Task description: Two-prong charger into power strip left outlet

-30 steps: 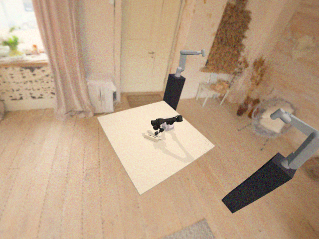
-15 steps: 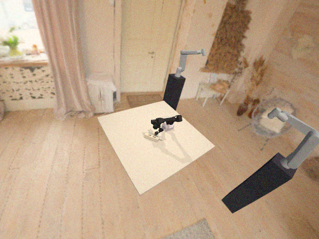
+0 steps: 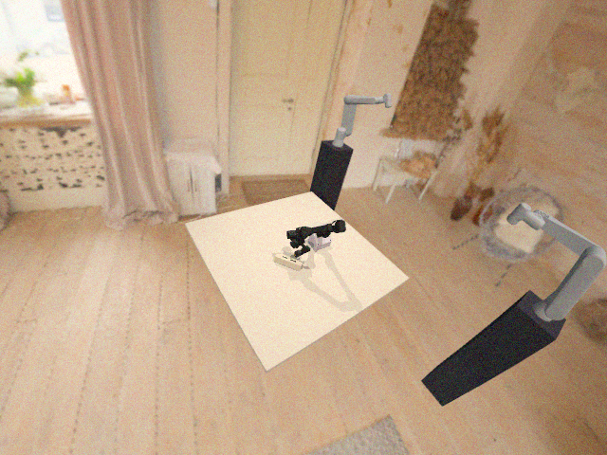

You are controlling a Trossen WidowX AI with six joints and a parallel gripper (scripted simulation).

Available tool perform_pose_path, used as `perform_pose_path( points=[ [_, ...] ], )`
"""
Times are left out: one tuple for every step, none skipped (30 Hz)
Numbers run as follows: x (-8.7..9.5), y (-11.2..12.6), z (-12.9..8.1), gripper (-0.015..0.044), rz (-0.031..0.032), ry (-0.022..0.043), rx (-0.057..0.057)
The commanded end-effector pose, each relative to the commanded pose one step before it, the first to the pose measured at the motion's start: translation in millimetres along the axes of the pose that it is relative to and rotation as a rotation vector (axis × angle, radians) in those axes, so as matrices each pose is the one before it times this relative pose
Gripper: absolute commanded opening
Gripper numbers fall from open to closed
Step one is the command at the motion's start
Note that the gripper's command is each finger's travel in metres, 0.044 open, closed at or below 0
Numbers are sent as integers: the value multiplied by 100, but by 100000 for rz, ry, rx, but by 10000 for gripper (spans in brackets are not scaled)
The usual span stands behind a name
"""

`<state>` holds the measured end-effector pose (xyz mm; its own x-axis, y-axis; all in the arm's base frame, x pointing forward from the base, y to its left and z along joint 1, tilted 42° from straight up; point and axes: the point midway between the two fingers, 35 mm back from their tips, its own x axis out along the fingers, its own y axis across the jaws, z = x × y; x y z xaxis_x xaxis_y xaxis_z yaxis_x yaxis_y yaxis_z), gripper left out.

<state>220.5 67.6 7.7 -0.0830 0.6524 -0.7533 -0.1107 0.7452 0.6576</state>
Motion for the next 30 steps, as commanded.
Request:
perform_pose_path(
  points=[
    [788, 26, -128, 440, 520, 452, 804],
    [165, -2, 18, 440, -2, -3, 1],
    [165, -2, 17, 440, 0, -2, 1],
    [165, -1, 16, 440, 2, -2, 0],
    [165, 0, 15, 440, 4, -2, 0],
    [164, 1, 14, 440, 6, -1, 0],
    [164, 1, 12, 440, 8, -1, 0],
    [164, 2, 11, 440, 10, 0, 0],
    [164, 3, 10, 440, 12, 0, 0],
    [163, 4, 9, 440, 14, 0, -1],
    [163, 4, 8, 440, 16, 1, -1],
    [163, 5, 6, 440, 18, 1, -1],
    [162, 6, 5, 440, 19, 2, -1],
    [162, 6, 4, 440, 21, 2, -1],
    [162, 7, 3, 440, 23, 3, -1],
    [161, 8, 1, 440, 25, 3, -1],
    [161, 8, 0, 440, 27, 4, -2],
    [161, 9, -1, 440, 29, 5, -2],
    [160, 10, -2, 440, 31, 5, -2],
    [160, 10, -4, 440, 33, 6, -2],
    [159, 11, -5, 440, 35, 7, -2],
    [127, 9, -5, 440, 29, 6, -2],
    [77, 6, -3, 440, 18, 4, -1],
    [26, 2, -1, 440, 6, 1, 0],
    [0, 0, 0, 440, 0, 0, 0],
    [-298, -30, 177, 414, -494, -235, -776],
    [0, 0, 0, 387, 0, 0, 0],
    [0, 0, 0, 361, 0, 0, 0],
    [0, 0, 0, 335, 0, 0, 0],
    [0, 0, 0, 309, 0, 0, 0]
  ],
)
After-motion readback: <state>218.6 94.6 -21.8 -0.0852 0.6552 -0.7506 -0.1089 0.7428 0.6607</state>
